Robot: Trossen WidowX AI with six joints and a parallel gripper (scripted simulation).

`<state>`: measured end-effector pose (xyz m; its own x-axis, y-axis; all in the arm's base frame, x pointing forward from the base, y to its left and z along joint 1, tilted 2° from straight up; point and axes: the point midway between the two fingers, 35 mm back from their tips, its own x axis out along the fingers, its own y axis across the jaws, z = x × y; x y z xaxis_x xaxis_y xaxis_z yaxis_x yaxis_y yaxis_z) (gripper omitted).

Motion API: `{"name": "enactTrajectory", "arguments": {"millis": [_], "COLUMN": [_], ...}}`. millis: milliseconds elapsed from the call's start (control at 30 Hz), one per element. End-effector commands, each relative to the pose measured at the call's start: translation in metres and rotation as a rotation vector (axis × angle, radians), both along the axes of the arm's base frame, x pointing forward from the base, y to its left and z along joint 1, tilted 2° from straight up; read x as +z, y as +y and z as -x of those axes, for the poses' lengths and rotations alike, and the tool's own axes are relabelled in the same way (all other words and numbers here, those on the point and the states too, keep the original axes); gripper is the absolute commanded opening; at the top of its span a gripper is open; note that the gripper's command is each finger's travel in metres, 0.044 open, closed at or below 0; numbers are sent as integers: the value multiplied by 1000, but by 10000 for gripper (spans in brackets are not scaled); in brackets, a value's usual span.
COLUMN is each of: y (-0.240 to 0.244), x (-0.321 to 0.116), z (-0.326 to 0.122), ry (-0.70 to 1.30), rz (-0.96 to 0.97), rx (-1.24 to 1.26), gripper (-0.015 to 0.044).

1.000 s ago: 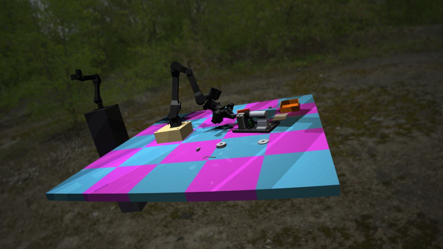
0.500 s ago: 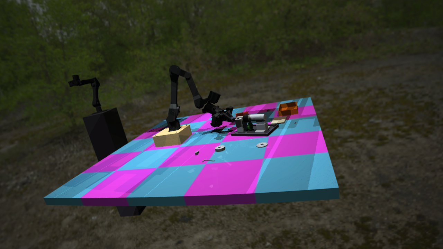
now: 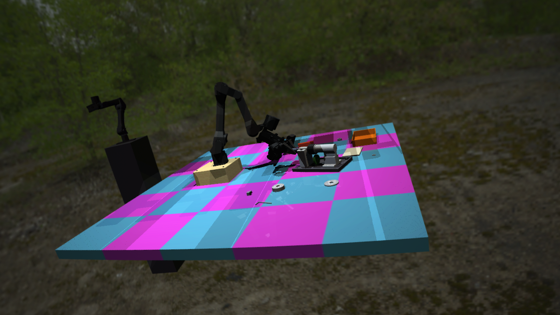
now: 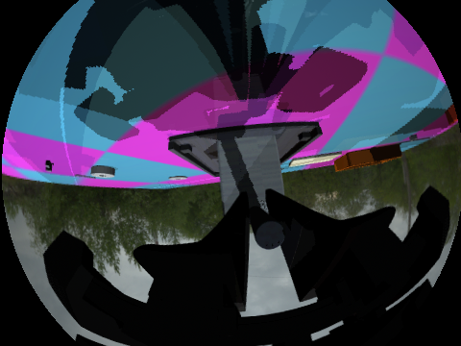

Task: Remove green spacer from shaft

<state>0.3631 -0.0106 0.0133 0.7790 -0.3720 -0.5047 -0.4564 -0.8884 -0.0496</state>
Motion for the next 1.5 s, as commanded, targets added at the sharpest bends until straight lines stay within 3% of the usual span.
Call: {"name": "enactTrajectory", "arguments": {"millis": [0, 1467], "y": [-1, -7], "x": [0, 1], "z": [-2, -13], "ry": [0, -1], "rz": [3, 3], "rx": [0, 0], "gripper": [0, 0]}}
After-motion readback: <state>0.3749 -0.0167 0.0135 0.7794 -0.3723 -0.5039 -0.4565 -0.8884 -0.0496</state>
